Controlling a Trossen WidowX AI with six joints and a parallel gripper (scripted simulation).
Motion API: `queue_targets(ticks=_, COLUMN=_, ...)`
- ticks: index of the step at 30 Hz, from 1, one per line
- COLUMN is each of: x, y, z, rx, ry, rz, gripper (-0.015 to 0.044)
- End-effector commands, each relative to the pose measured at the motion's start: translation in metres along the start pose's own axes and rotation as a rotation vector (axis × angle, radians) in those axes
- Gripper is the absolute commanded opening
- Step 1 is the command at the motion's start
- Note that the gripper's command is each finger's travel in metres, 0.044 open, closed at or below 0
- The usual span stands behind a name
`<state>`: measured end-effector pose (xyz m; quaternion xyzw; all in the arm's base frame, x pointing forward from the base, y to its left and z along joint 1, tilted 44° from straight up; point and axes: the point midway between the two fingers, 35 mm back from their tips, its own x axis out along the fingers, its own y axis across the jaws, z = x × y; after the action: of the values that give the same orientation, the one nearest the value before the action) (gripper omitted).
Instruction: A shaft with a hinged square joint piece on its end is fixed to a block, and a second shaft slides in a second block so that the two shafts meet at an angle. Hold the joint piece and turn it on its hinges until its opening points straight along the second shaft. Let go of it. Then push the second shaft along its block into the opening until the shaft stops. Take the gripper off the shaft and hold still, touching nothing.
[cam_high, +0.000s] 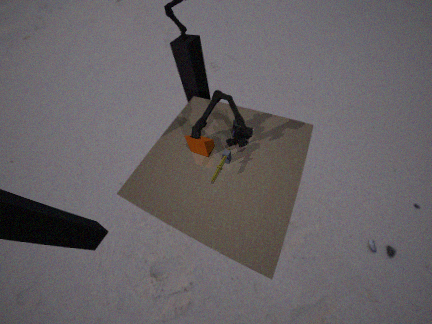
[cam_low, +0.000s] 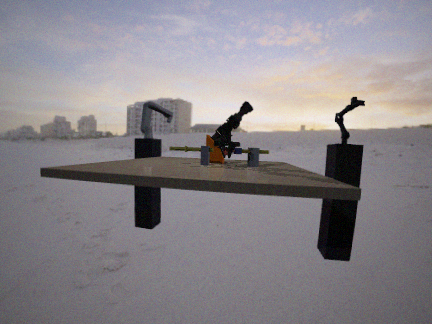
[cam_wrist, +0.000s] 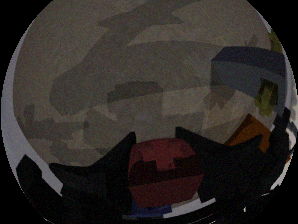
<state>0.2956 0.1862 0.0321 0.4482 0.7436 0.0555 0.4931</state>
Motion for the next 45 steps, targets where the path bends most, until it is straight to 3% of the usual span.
queue_targets(ticks=1, x=0.000, y=-0.003, z=0.000, rx=0.055, ry=-0.010, rz=0.004, gripper=0.0000)
queue_targets(ticks=45, x=-0.005, y=-0.033, z=-0.012, rx=0.762, ry=-0.124, rz=-0.008, gripper=0.0000)
